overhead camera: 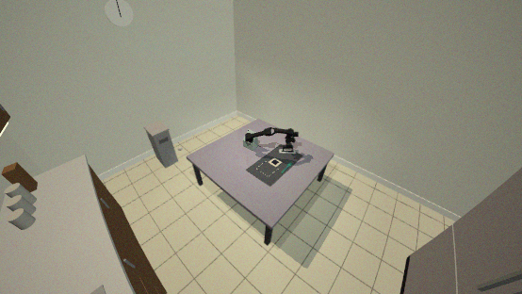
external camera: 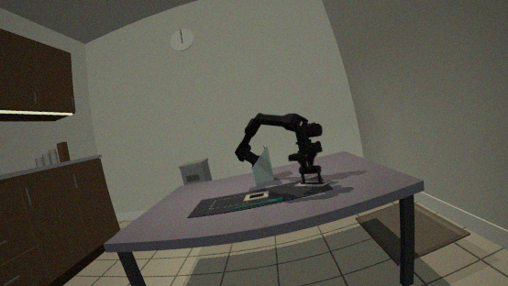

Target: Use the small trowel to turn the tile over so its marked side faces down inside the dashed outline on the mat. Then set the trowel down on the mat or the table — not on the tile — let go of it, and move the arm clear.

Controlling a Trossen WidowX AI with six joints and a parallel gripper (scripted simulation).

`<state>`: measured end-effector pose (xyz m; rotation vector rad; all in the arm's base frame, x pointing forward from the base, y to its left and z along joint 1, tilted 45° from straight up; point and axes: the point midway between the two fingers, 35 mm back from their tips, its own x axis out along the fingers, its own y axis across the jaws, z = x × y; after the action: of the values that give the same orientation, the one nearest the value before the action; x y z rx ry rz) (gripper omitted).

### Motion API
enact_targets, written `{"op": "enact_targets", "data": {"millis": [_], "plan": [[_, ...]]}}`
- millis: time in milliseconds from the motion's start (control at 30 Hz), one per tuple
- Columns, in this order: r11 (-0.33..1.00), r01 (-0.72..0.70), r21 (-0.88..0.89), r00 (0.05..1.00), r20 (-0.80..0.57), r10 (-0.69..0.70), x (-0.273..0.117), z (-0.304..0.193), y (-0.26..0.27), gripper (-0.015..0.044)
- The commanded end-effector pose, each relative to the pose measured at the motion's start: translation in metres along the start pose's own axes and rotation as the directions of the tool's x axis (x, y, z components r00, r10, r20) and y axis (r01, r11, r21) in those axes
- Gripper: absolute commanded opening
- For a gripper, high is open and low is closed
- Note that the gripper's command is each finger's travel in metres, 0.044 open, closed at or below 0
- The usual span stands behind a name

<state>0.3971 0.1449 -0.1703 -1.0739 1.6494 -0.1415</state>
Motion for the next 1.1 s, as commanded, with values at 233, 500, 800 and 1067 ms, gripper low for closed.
{"op": "enact_targets", "data": {"millis": [233, 500, 800, 1067], "plan": [[0.947, 0.001, -0.322, 1.0, -0.001, -0.002, 0.0, -0.0003, 0.0001, 0.013], [0.934, 0.001, -0.358, 1.0, -0.001, -0.002, 0.0, -0.0003, 0.0001, 0.013], [0.934, 0.001, -0.358, 1.0, -0.001, -0.002, 0.0, -0.0003, 0.0001, 0.027], [0.934, 0.001, -0.358, 1.0, -0.001, -0.002, 0.0, -0.0003, 0.0001, 0.027]]}}
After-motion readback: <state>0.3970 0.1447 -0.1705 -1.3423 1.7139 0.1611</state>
